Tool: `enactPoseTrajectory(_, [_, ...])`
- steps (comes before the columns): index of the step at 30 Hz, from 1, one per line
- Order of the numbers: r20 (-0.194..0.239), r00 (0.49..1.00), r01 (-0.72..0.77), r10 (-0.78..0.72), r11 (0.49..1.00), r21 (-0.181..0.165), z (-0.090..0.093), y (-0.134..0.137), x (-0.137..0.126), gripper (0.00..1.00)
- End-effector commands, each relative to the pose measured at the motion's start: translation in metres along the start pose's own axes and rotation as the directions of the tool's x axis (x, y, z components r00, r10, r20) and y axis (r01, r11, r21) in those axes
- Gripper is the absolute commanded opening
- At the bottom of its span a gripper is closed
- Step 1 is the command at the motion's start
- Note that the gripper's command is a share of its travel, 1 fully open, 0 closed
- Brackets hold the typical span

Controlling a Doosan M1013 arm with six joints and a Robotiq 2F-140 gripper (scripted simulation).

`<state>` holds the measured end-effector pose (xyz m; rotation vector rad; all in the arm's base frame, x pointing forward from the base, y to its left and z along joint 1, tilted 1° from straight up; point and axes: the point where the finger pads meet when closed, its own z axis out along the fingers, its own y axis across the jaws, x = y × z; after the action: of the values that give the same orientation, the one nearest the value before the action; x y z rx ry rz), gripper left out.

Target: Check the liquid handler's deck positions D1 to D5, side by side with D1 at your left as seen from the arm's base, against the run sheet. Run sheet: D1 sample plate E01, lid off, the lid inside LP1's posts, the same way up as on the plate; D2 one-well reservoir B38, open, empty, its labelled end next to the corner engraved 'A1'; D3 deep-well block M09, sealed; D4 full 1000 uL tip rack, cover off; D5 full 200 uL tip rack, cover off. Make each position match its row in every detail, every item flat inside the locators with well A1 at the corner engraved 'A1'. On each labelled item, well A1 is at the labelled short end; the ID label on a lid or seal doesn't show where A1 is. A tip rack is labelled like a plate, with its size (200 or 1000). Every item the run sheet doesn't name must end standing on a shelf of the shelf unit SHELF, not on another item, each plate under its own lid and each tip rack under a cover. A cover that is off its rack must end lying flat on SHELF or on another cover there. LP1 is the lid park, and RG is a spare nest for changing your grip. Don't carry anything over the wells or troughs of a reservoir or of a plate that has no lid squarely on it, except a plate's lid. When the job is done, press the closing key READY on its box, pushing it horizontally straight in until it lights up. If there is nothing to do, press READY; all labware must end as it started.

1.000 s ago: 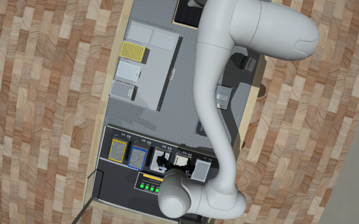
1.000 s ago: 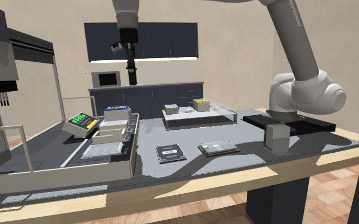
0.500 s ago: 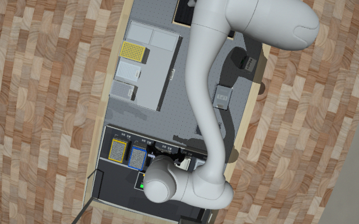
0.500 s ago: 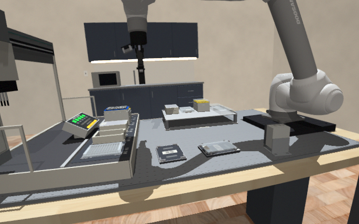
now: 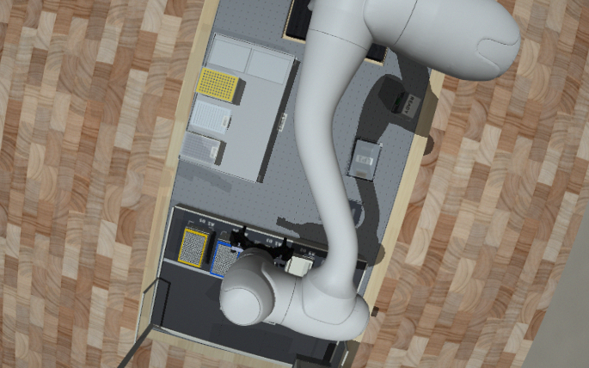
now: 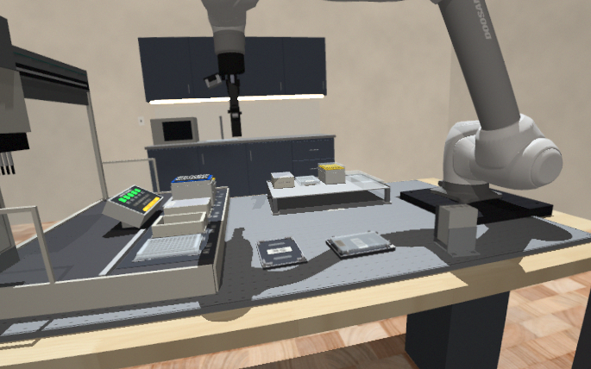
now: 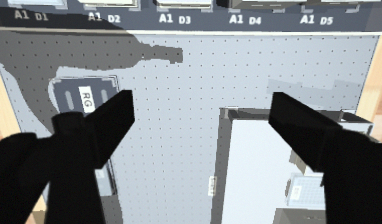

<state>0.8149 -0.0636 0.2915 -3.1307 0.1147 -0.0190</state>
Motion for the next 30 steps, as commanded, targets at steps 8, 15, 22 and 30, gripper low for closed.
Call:
enactPoseTrajectory(8, [0.000,1.000,0.001,-0.001,1.000,0.003,-0.002,0.045,0.002,0.79])
enactPoseTrajectory(15, [-0.001,1.000,0.001,-0.001,1.000,0.003,-0.002,0.067,0.003,0.79])
enactPoseTrajectory(22, [0.000,1.000,0.001,-0.001,1.000,0.004,-0.002,0.082,0.003,0.79])
enactPoseTrajectory(30, [0.001,1.000,0.001,-0.001,1.000,0.005,-0.001,0.122,0.004,0.79])
